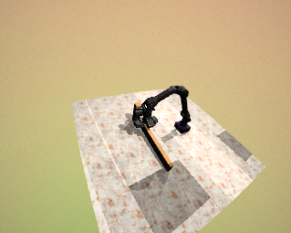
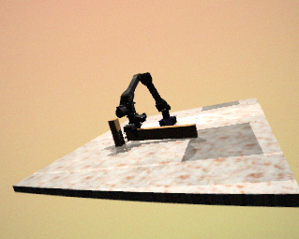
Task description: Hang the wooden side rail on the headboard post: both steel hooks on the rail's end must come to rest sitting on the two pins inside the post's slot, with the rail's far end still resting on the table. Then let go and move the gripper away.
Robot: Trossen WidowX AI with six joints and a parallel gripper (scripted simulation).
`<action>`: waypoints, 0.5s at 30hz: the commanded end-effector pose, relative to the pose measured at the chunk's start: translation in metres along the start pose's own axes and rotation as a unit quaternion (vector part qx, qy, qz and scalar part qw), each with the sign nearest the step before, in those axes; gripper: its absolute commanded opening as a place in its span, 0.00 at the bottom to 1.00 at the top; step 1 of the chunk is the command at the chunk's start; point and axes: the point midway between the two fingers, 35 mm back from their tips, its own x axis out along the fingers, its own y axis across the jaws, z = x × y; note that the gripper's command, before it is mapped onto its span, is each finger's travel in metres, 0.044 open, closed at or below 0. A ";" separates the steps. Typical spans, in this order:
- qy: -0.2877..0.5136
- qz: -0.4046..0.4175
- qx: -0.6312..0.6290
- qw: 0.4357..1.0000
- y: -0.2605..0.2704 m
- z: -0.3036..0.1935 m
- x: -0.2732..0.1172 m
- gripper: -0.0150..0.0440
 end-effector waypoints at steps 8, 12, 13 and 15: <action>0.003 -0.004 -0.002 1.000 -0.003 -0.002 -0.004 0.25; 0.003 -0.004 -0.002 1.000 -0.003 -0.002 -0.004 0.25; 0.003 -0.004 -0.002 1.000 -0.003 -0.003 -0.004 0.25; 0.003 -0.004 -0.002 1.000 -0.003 -0.003 -0.004 0.25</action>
